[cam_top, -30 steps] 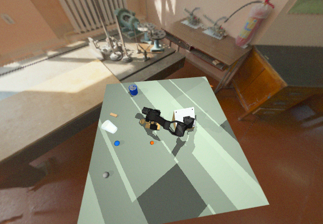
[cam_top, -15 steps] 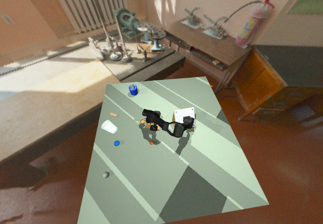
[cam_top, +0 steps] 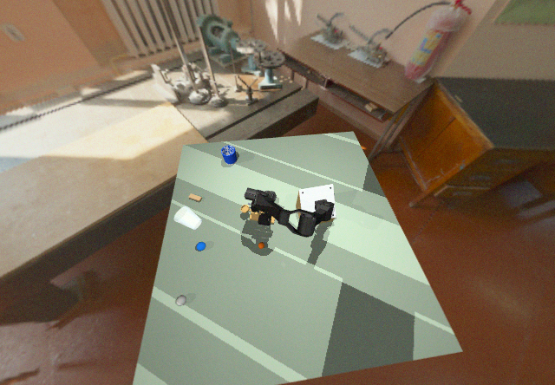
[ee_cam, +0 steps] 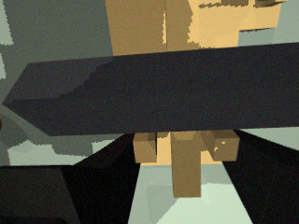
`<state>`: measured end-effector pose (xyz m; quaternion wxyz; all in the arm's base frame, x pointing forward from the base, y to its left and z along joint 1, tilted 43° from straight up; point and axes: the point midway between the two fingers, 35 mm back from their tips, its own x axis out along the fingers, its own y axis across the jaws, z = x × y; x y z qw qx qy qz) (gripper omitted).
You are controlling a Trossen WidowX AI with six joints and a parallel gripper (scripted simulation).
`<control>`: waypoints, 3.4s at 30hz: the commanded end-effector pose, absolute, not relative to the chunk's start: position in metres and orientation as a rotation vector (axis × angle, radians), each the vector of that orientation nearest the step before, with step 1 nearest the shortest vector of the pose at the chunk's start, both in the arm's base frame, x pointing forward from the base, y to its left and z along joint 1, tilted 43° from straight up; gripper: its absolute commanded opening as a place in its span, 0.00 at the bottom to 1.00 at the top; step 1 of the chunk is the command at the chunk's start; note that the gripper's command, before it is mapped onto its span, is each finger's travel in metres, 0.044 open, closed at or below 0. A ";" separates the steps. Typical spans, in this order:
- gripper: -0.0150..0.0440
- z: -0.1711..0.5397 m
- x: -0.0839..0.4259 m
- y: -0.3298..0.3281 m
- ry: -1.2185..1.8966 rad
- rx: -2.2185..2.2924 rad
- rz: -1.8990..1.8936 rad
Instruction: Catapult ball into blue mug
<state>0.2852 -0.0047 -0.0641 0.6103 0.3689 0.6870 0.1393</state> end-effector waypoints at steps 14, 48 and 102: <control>0.25 -0.028 0.284 -0.040 1.585 0.846 0.324; 0.25 -0.189 0.238 -0.216 1.244 0.137 0.927; 0.83 -0.223 0.238 -0.187 1.251 0.141 0.946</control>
